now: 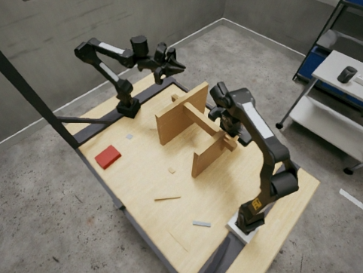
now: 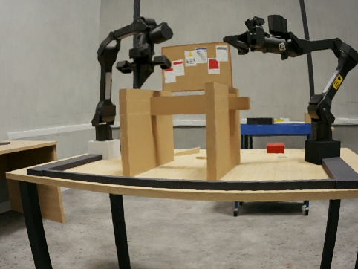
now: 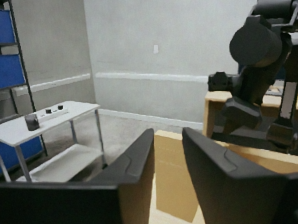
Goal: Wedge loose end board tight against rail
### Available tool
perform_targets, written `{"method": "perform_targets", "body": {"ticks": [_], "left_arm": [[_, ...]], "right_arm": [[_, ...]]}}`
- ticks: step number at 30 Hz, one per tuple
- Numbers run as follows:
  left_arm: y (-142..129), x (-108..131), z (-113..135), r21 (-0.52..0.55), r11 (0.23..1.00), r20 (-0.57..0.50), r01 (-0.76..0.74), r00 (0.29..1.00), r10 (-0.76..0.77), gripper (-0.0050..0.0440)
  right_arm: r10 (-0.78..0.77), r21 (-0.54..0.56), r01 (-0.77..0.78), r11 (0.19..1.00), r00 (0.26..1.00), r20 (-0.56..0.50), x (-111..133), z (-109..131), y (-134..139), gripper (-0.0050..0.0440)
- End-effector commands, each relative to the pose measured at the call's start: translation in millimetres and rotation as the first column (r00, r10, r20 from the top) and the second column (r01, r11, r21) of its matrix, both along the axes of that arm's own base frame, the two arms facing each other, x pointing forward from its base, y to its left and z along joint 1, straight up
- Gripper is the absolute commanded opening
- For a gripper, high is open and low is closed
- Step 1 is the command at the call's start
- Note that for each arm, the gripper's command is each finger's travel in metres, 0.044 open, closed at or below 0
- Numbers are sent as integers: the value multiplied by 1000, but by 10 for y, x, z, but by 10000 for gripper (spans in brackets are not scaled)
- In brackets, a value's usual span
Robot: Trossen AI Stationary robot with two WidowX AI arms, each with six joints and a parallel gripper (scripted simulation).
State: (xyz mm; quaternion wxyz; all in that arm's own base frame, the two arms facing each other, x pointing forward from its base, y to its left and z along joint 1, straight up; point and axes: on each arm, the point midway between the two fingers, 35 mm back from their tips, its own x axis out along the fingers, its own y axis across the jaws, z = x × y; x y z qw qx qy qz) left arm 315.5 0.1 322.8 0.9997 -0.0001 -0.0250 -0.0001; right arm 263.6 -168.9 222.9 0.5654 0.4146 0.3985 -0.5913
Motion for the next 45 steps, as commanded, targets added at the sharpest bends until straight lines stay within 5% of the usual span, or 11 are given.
{"method": "perform_targets", "body": {"ticks": [1, 45], "left_arm": [[-3, -4, 101, 2, 1000, 22, -1, 1000, 1, 85], [-3, -4, 101, 2, 1000, 22, -1, 1000, 1, 85]], "right_arm": [[-6, -15, 7, 1000, 1000, 14, 6, 63, -13, -50], [-3, -17, 3, 1000, 1000, 18, -19, -175, 8, -50]]}}
